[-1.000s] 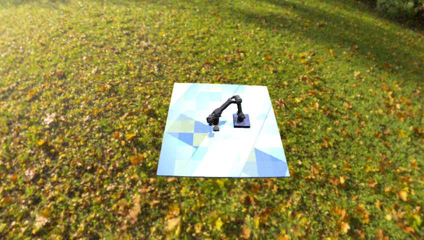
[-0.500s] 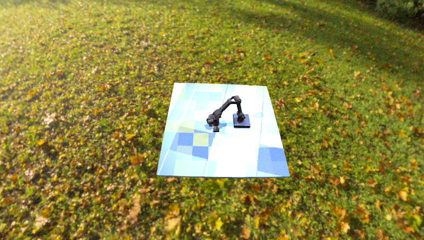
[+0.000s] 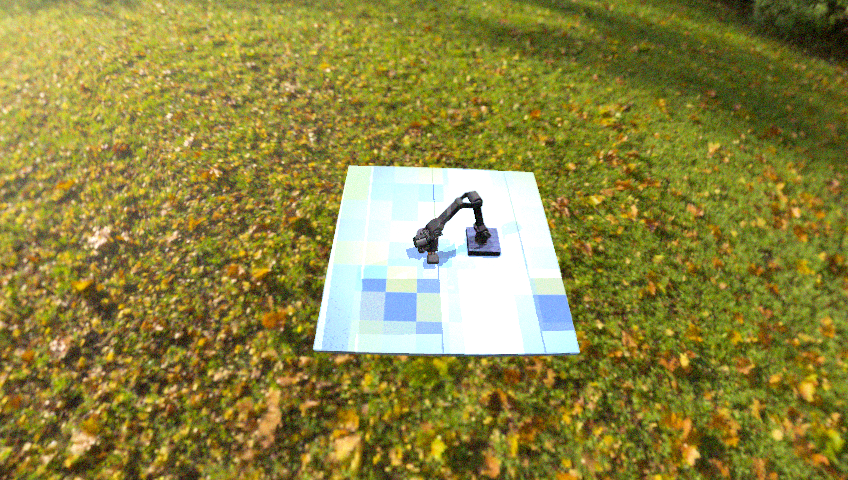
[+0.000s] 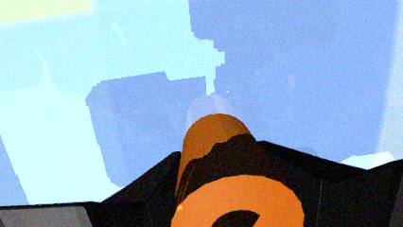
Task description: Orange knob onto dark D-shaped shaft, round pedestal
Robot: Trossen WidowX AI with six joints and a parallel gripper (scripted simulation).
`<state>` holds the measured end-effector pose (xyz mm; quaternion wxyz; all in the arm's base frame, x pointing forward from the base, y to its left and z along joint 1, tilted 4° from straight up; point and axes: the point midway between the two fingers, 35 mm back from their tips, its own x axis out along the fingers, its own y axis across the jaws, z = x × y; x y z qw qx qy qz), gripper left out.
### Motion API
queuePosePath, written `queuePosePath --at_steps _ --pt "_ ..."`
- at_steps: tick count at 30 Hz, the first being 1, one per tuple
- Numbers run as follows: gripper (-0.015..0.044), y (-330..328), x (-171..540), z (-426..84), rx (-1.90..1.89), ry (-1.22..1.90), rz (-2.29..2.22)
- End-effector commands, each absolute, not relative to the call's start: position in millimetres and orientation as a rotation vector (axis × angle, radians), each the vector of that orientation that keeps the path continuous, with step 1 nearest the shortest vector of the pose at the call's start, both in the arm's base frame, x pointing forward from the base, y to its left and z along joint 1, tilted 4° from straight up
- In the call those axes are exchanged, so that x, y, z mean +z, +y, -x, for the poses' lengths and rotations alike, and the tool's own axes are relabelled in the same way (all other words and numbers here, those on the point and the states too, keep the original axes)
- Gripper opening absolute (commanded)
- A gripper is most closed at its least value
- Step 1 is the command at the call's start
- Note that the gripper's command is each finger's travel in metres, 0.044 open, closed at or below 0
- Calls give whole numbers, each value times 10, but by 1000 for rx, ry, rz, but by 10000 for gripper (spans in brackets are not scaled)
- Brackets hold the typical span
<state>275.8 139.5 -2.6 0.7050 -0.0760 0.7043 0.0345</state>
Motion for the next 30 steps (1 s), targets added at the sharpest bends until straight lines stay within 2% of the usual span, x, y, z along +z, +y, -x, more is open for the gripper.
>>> queuePosePath --at_steps 1,2,21,30 --pt "19 1419 101 -2791 81 1561 174" --pt "0 1429 159 -2801 81 1561 174" --pt "0 1487 1319 -2756 81 1561 174" --pt "0 1376 1328 -2823 78 1561 171"
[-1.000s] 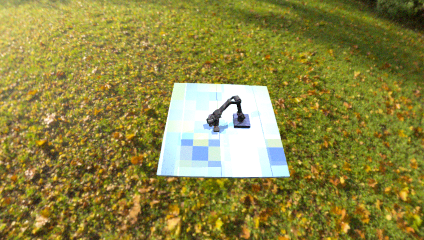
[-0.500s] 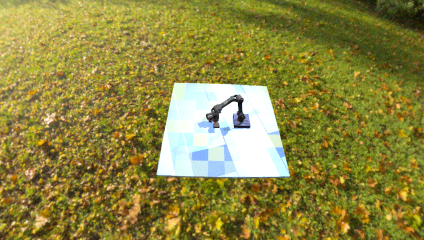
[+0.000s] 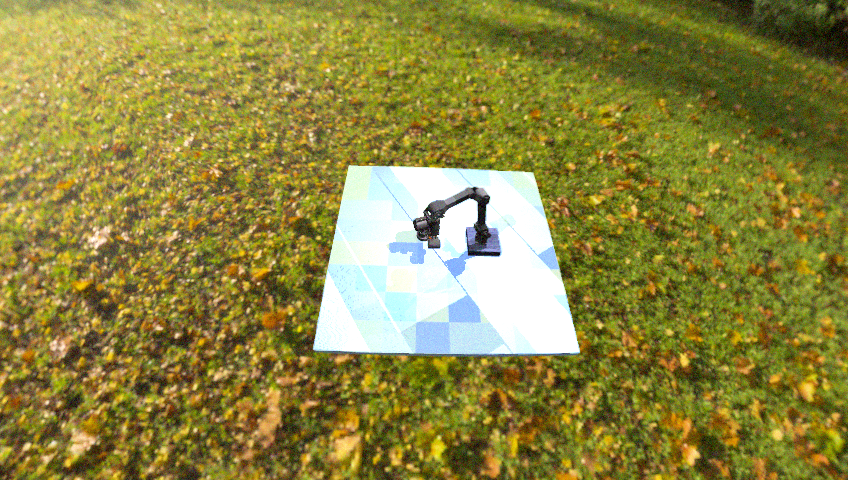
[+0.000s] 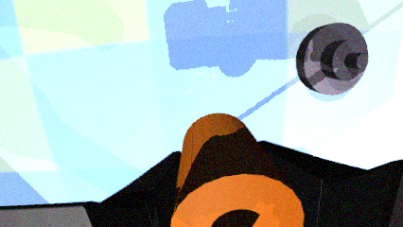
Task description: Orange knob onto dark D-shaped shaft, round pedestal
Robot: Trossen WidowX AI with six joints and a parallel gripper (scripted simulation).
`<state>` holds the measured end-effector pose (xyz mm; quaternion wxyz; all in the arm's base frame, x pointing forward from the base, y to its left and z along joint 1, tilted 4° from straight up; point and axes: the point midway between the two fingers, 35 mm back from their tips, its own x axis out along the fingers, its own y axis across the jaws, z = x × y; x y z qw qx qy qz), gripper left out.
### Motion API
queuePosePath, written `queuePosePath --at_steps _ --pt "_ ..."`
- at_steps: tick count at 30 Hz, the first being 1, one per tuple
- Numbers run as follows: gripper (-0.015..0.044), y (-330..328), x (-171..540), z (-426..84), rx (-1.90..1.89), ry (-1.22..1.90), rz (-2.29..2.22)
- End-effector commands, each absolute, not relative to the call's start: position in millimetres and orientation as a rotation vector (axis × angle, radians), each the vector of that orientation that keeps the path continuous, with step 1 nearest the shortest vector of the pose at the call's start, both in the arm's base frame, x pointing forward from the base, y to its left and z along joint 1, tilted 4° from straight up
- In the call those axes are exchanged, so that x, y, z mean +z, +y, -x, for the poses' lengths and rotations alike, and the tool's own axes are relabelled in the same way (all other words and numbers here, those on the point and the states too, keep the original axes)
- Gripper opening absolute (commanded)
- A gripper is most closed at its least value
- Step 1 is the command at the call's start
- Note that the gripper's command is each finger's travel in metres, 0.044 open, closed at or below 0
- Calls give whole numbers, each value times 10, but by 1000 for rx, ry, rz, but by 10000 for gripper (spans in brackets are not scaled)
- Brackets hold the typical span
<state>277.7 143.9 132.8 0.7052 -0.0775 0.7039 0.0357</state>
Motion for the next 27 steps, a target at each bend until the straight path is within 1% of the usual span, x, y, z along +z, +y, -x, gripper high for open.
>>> queuePosePath --at_steps 1,27 --pt "0 1351 1321 -2839 77 1561 170" --pt "0 633 1119 -3196 74 1557 175"
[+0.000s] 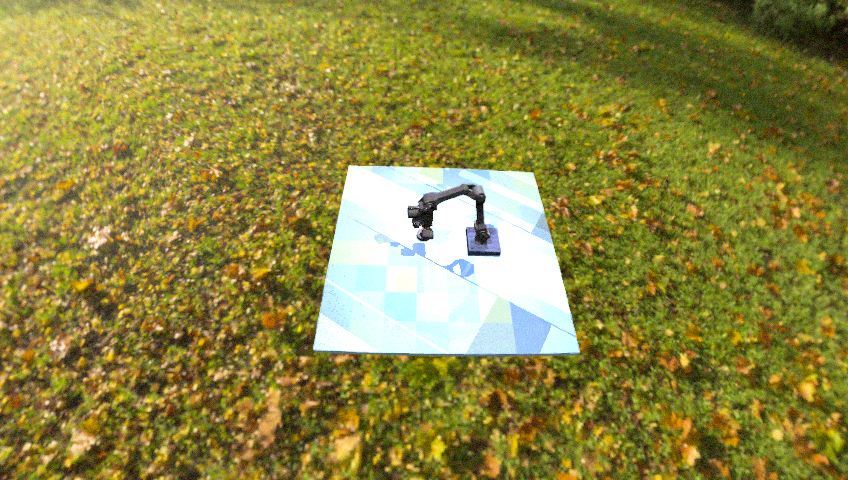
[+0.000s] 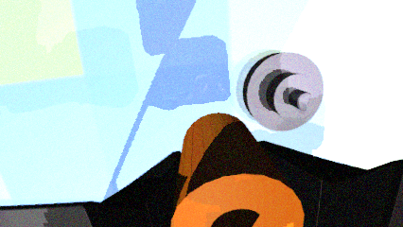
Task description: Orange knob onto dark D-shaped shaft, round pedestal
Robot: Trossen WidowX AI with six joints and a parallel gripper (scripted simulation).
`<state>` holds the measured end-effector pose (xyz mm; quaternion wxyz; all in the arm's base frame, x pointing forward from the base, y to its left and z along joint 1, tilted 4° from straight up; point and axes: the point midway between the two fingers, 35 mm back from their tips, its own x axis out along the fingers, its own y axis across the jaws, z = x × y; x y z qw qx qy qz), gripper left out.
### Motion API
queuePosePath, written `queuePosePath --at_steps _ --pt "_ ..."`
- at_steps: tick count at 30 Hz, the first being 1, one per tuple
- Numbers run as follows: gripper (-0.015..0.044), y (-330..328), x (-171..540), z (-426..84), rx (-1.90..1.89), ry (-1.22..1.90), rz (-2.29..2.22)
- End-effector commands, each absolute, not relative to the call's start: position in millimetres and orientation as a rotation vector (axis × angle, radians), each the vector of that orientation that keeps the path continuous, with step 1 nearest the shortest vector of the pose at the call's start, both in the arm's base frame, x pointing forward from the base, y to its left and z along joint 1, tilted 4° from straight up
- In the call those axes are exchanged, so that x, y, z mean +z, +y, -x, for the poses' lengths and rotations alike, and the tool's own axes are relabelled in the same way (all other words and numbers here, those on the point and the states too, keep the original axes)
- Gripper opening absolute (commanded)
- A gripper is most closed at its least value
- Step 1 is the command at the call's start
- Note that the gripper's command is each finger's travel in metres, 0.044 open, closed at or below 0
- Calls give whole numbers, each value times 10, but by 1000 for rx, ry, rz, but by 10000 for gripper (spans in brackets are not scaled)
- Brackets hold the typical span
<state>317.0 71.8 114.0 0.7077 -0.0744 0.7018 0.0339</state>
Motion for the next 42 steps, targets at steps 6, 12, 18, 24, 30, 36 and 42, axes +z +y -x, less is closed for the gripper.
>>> queuePosePath --at_steps 6,12,18,24,30,36,42 --pt "0 451 1072 -3251 73 1557 177" --pt "0 268 1025 -3293 70 1558 176" --pt "0 87 980 -3325 68 1558 177" --pt "0 -82 938 -3347 70 1557 184" --pt "0 -103 884 -3351 70 1557 184" --pt "0 -115 716 -3353 70 1557 184" --pt "0 -117 707 -3354 66 1557 180"
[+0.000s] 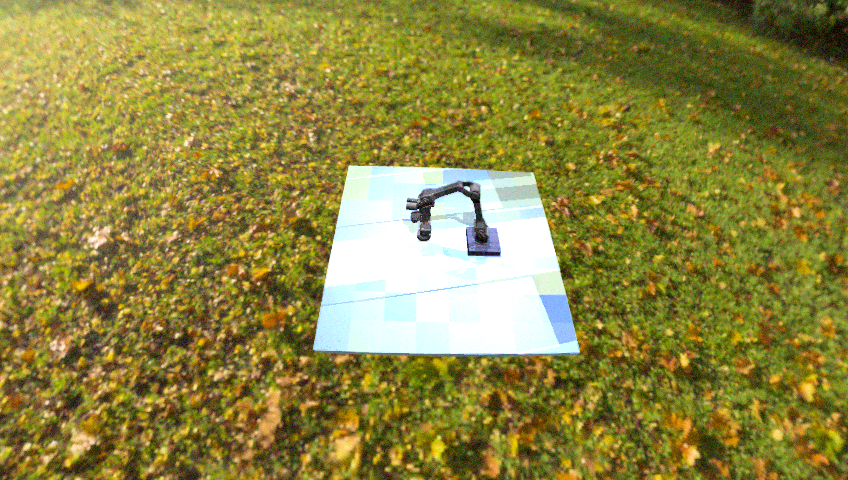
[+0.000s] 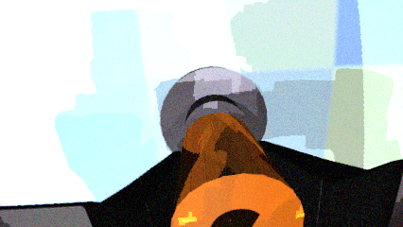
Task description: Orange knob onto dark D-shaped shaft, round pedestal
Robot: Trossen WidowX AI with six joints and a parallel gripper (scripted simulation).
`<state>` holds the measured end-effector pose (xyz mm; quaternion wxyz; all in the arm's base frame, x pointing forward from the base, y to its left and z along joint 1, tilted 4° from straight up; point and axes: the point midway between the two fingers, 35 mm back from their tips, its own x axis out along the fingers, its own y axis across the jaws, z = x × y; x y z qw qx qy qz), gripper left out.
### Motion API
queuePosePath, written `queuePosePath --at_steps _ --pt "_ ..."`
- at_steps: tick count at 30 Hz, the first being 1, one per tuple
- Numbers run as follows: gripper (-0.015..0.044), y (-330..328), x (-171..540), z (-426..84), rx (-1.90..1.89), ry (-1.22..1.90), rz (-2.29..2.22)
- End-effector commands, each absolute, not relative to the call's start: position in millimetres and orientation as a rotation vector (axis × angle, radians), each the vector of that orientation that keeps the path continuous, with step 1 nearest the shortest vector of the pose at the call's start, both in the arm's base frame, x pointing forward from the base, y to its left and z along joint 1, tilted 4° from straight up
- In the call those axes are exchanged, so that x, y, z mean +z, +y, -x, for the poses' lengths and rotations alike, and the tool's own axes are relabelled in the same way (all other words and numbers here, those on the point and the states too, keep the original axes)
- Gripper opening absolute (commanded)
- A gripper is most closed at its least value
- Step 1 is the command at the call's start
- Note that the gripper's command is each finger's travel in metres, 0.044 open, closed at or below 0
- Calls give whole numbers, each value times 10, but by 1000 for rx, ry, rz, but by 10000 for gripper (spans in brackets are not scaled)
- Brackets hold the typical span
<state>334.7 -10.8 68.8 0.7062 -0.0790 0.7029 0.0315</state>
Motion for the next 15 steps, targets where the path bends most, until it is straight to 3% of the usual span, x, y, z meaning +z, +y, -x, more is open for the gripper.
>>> queuePosePath --at_steps 1,15 --pt "0 -120 716 -3356 66 1557 180" --pt "0 -128 678 -3352 66 1557 180"
